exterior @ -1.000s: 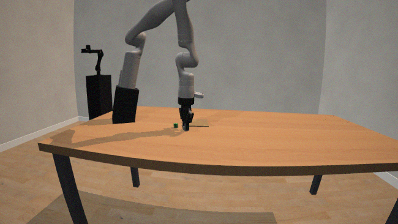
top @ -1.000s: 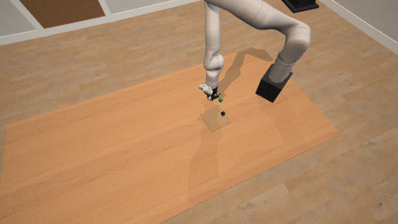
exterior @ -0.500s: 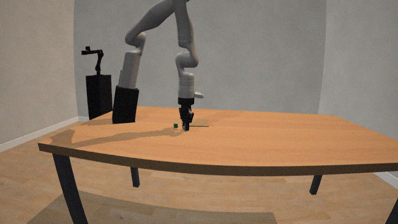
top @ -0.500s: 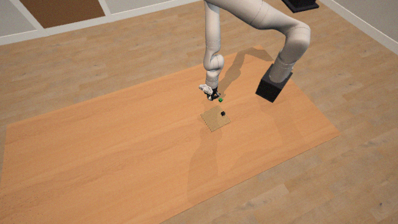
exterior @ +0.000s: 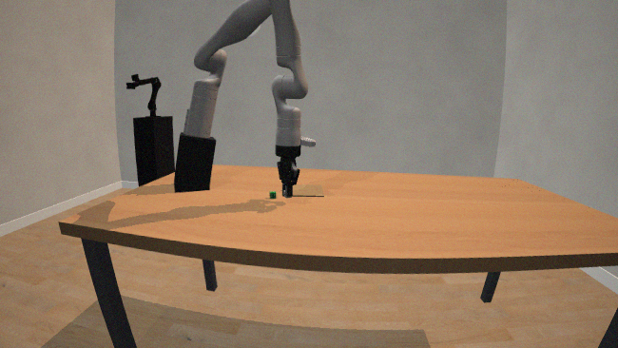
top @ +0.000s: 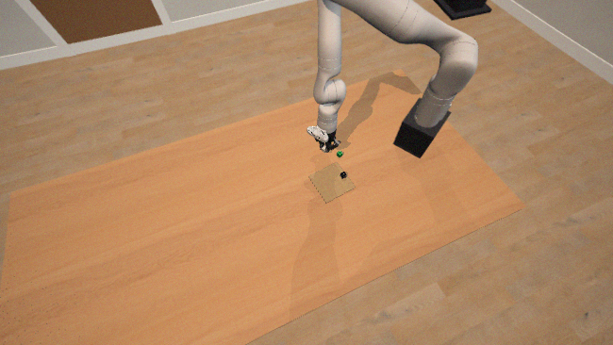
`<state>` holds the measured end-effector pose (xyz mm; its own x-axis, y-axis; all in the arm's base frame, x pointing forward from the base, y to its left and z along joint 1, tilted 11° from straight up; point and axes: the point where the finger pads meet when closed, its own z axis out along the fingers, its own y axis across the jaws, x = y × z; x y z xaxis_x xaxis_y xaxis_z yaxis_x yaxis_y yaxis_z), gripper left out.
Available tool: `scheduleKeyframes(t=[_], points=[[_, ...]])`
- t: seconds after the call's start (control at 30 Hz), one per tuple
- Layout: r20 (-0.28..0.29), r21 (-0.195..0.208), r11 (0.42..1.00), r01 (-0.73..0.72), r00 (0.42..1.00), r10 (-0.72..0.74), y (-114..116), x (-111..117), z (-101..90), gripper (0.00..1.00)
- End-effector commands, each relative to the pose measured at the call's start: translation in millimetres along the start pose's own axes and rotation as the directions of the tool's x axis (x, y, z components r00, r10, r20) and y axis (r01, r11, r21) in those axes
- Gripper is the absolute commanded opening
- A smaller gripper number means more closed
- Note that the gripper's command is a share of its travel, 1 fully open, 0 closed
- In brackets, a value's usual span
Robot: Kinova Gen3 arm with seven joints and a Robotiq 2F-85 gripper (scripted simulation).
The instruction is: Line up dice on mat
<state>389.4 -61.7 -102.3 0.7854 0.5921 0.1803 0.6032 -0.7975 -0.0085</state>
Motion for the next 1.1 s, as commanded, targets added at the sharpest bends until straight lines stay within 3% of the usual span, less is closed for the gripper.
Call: scheduleKeyframes(t=[0.0,0.5,1.07], points=[[-0.004,-0.008,1.000,0.014,1.000,-0.014,1.3,3.4,-8.7,0.15],[-0.004,-0.007,1.000,0.012,1.000,-0.013,0.6,3.1,-52.1,0.15],[-0.003,-0.006,1.000,0.012,1.000,-0.012,0.0,2.8,-80.0,0.15]])
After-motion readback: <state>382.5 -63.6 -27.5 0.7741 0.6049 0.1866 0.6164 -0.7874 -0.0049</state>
